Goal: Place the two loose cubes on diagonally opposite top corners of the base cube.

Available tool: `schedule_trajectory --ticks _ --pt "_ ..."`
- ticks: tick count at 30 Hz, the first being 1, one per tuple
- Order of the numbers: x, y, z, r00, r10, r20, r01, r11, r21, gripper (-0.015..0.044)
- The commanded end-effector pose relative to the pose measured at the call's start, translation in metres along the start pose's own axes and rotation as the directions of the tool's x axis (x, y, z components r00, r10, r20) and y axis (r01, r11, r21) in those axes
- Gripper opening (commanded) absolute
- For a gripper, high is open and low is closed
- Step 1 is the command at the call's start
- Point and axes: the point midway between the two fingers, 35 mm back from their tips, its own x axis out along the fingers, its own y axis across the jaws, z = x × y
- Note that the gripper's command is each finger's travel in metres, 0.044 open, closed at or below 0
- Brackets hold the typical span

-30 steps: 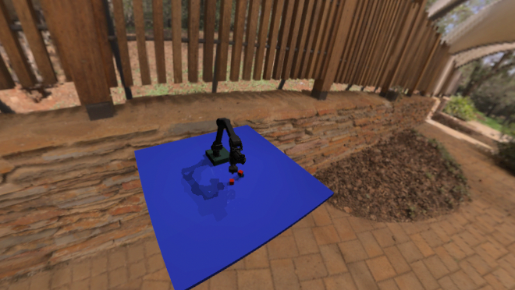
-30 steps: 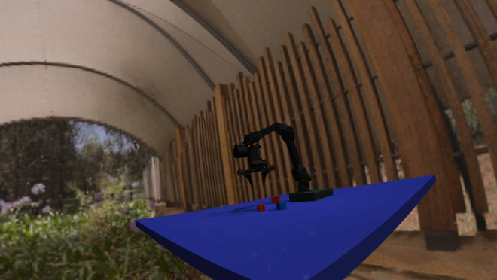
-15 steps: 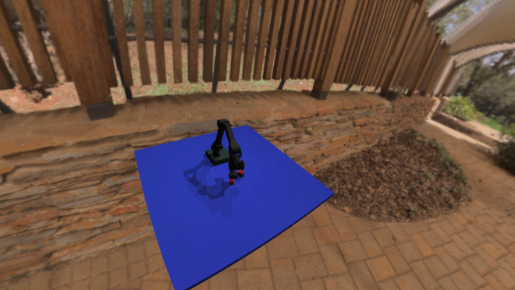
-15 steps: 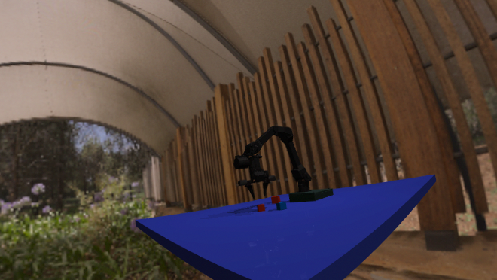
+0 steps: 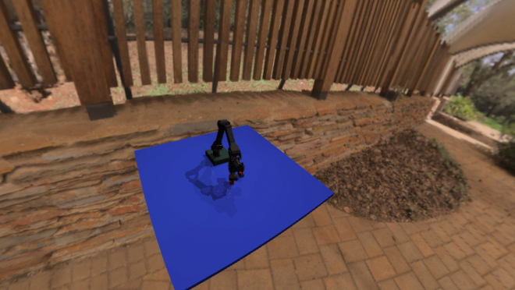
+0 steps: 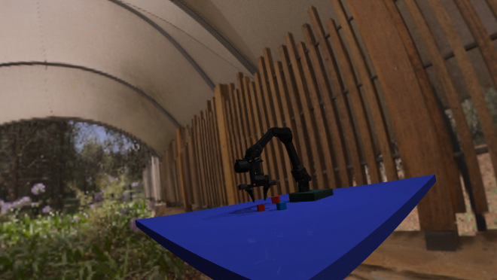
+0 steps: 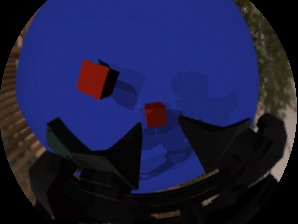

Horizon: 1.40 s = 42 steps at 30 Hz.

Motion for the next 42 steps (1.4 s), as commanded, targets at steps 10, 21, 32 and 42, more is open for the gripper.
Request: schedule_trajectory --ticks 10,21,32,42 --pt "0.023 0.003 -0.001 1.0 0.009 -0.006 -0.009 1.0 0.002 0.0265" --pt "0.032 0.003 -0.002 1.0 0.009 -0.006 -0.009 1.0 0.002 0.016" --pt "0.019 0.001 -0.001 1.0 0.009 -0.006 -0.009 1.0 0.002 0.0105" --pt "-0.012 -0.003 0.001 1.0 0.008 -0.006 -0.008 1.0 0.002 0.0105"
